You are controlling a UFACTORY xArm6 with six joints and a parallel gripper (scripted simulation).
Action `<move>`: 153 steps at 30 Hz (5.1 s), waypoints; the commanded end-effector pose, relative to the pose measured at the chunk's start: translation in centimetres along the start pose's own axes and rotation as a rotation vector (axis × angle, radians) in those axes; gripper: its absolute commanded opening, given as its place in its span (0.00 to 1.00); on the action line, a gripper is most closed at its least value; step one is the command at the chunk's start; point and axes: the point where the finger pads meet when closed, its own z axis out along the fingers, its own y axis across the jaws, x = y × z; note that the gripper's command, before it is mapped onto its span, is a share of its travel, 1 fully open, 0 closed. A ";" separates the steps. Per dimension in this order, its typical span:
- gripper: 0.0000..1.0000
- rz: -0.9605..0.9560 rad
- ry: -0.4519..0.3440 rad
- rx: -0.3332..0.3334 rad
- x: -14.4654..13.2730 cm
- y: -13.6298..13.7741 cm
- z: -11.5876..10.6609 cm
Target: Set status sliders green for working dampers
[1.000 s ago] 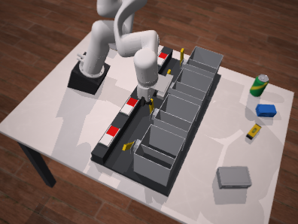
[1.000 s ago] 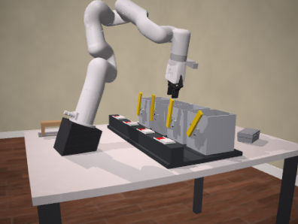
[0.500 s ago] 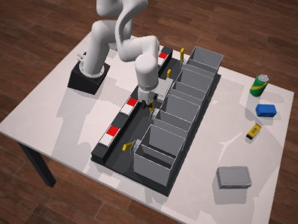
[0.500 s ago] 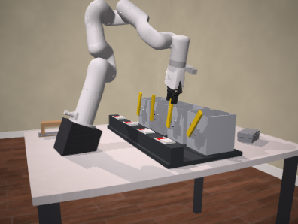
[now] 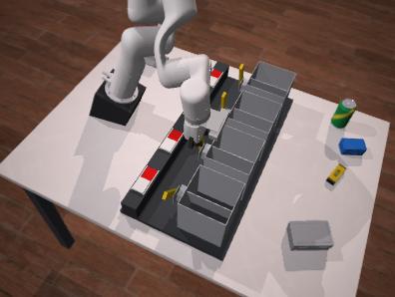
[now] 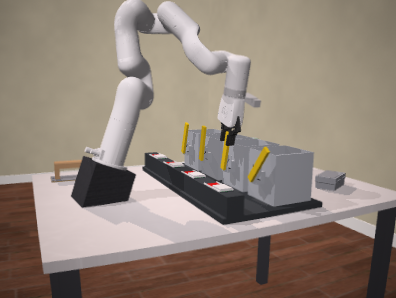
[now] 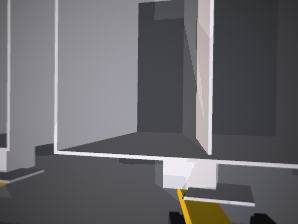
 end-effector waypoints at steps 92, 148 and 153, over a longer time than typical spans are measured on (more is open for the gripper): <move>0.19 -0.001 0.003 0.082 0.1 0.9 1.0; 0.19 -0.002 0.002 0.401 0.1 4.0 1.7; 0.19 -0.002 0.002 0.403 0.1 4.0 1.7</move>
